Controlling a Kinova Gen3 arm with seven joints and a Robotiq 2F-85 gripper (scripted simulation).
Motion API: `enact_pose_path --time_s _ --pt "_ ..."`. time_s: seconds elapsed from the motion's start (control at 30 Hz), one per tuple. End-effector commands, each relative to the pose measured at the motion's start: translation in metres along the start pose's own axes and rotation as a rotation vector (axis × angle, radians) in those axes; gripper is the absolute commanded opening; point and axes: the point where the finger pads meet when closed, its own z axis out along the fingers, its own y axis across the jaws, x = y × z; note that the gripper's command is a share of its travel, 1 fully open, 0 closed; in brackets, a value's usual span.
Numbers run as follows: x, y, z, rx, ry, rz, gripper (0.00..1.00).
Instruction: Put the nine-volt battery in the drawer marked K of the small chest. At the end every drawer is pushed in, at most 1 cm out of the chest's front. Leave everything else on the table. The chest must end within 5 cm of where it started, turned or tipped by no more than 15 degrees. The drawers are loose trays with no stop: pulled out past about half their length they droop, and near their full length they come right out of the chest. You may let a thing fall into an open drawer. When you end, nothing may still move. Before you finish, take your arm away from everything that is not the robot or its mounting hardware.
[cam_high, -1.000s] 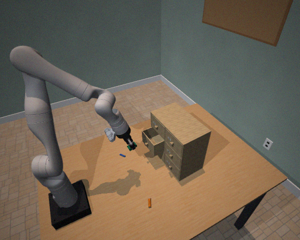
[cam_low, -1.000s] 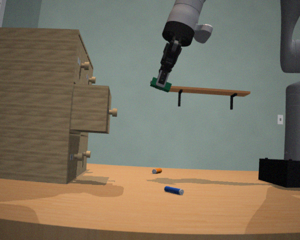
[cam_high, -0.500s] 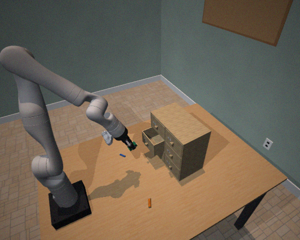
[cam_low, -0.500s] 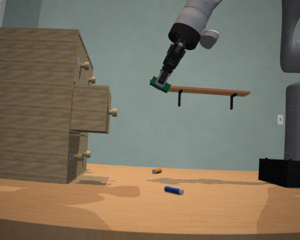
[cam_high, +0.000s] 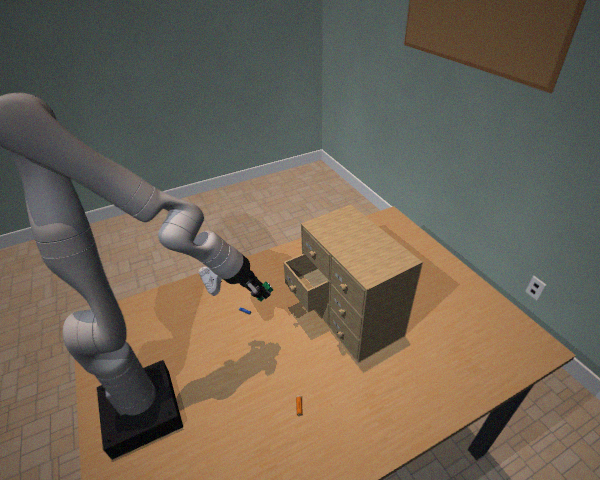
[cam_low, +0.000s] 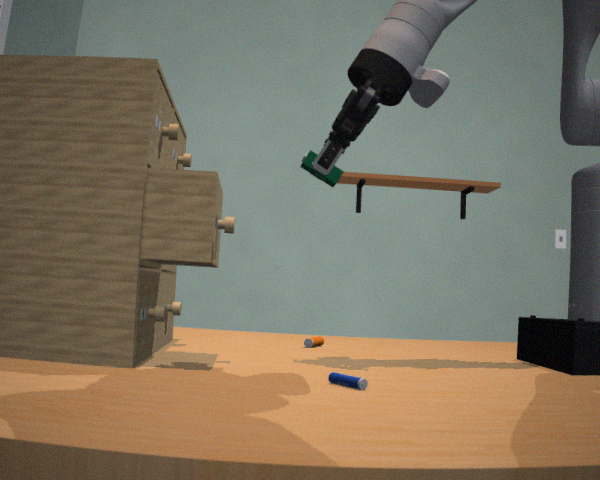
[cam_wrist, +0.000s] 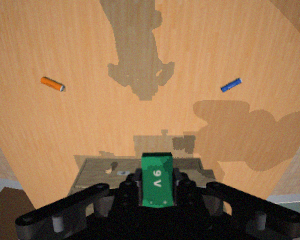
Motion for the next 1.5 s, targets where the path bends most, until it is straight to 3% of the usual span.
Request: enact_pose_path --time_s 0.0,0.43,1.47 --pt "0.0013 0.0007 -0.0013 -0.017 -0.013 0.012 0.23" --pt "0.0017 0.0002 -0.0020 -0.015 -0.051 0.012 0.23" --pt "0.0057 -0.0017 0.0001 -0.009 -0.071 0.013 0.23"
